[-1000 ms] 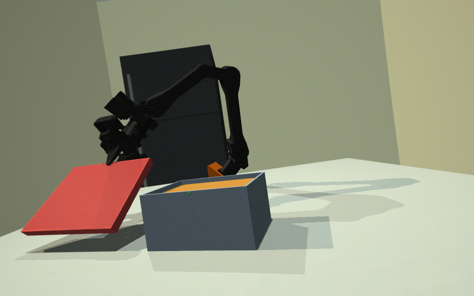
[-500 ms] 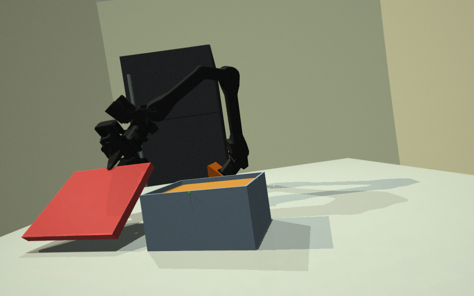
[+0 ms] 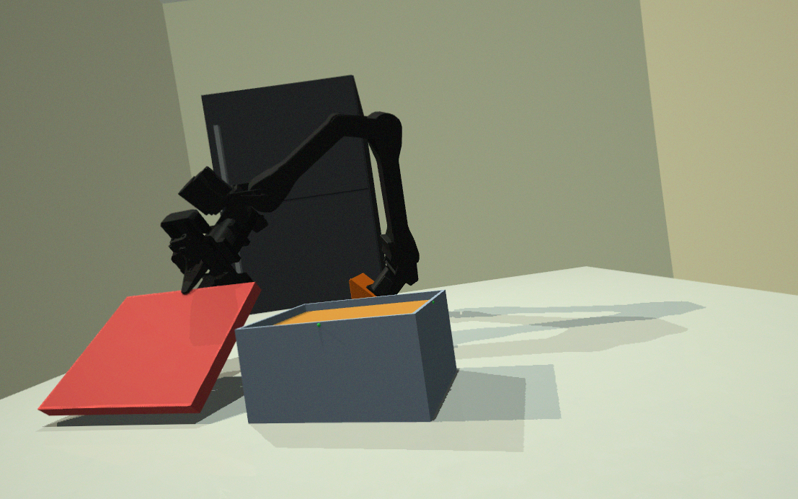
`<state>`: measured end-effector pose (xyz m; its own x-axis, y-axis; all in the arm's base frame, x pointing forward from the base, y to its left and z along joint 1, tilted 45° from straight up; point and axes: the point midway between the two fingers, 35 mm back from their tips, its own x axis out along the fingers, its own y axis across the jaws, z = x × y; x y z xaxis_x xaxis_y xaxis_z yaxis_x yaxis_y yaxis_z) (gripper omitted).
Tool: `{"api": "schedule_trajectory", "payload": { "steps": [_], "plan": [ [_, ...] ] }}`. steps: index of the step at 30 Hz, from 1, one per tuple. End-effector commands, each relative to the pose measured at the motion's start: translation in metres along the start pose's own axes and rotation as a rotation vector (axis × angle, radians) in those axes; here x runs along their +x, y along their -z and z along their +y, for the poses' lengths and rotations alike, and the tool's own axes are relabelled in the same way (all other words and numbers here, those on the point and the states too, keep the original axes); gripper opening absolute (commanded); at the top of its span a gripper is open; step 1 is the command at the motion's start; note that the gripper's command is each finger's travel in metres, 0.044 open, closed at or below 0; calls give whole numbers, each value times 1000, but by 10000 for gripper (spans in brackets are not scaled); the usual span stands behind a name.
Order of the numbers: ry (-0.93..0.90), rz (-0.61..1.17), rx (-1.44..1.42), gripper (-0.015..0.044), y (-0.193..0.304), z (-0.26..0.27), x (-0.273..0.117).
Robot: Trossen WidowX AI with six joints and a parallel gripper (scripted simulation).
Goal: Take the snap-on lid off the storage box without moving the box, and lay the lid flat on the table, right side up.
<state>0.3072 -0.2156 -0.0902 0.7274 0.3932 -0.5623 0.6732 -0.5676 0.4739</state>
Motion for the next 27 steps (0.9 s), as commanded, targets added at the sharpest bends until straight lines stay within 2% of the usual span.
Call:
{"api": "schedule_trajectory", "payload": {
  "steps": [1, 27],
  "plan": [
    [-3, -2, 2, 0, 0, -2, 2],
    [-3, -1, 2, 0, 0, -18, 15]
  ]
}}
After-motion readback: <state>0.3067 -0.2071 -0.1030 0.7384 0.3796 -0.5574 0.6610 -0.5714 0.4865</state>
